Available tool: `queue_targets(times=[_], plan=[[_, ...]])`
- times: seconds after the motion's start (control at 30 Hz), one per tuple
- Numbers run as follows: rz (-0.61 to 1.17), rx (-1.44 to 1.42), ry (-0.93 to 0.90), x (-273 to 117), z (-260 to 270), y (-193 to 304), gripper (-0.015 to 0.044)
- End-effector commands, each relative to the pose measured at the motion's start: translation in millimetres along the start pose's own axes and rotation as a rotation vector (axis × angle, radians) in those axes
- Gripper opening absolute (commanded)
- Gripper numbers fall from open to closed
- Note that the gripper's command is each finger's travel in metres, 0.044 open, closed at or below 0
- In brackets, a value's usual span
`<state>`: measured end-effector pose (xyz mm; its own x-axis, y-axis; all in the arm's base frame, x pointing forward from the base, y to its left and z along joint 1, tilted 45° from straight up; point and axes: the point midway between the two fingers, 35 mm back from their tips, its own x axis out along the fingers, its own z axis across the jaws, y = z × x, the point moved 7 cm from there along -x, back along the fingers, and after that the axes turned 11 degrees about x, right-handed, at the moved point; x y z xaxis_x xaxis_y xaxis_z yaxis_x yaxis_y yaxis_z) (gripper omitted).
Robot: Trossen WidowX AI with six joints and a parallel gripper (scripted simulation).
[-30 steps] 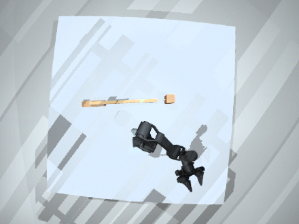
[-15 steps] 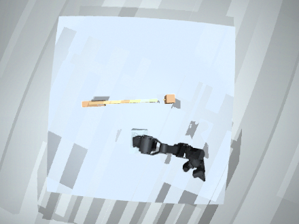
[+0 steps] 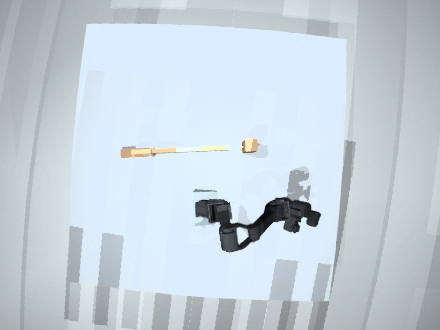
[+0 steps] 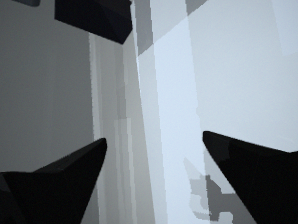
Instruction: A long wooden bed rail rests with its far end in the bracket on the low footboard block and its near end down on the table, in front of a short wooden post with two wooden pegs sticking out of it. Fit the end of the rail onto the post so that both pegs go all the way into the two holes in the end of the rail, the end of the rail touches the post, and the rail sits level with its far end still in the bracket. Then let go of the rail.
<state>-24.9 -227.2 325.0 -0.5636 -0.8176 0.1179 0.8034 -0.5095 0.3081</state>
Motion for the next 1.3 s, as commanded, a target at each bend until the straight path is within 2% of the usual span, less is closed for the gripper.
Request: queue_targets(times=[0.0, 0.33, 0.63, 0.9, 1.13, 1.27], plan=[[0.132, -0.219, 0.088, -7.8, -14.6, 31.8, 0.0440], [0.559, -0.826, 0.172, -60.2, -52.8, 107.6, 0.0440], [0.988, -1.350, 0.033, -136.1, -80.1, 155.5, 0.0440], [1.363, -1.754, -0.276, -218.0, -98.0, 176.5, 0.0440], [1.689, -2.073, -0.709, -299.4, -121.0, 175.6, 0.0440], [1.791, -2.304, -0.942, -326.8, -143.5, 160.6, 0.0440]])
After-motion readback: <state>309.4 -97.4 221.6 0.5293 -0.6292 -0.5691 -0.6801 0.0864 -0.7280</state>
